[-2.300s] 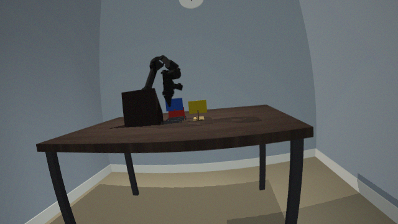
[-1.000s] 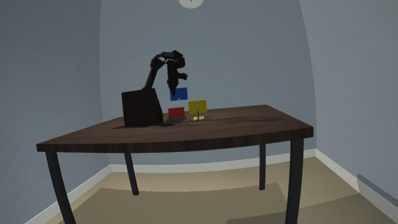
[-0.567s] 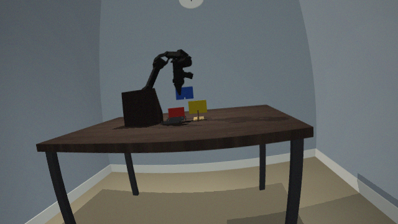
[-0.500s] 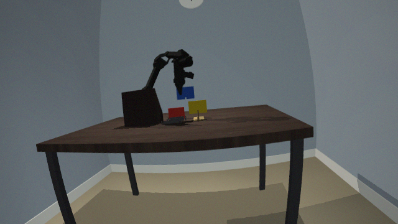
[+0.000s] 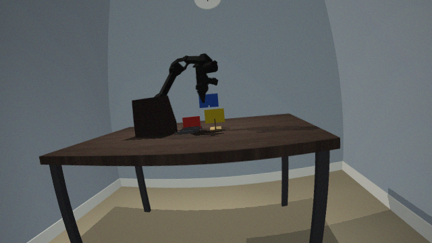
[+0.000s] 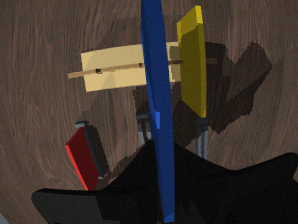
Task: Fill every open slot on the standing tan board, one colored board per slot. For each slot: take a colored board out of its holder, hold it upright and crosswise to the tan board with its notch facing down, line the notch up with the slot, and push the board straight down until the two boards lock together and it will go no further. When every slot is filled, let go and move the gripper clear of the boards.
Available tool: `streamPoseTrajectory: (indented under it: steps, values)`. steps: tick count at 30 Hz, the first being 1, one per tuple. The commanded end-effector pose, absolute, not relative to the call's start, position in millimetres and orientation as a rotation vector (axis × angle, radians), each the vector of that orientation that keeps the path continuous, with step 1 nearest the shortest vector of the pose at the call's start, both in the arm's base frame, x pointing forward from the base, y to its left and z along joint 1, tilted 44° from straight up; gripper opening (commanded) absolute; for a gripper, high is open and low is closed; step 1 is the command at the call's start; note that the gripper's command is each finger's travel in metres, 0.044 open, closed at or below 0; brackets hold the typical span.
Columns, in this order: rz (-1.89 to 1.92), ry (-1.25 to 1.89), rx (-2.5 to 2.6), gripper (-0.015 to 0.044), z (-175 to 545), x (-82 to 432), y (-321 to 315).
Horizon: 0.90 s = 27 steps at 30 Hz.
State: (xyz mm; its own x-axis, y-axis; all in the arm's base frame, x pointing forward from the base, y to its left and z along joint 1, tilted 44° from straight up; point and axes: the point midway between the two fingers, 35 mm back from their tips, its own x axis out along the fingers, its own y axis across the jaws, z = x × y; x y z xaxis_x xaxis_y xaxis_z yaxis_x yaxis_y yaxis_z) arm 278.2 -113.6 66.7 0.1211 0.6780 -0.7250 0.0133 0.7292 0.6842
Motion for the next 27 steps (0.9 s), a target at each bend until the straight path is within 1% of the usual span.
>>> streamPoseTrajectory:
  steps: [1,7,27]
  values:
    - [0.529,1.376,0.630,0.0000,68.7,290.6,-113.7]
    - [0.528,1.377,0.635,0.0000,69.3,302.3,-112.2]
    - [0.529,1.376,0.636,0.0000,41.7,307.6,-85.7]
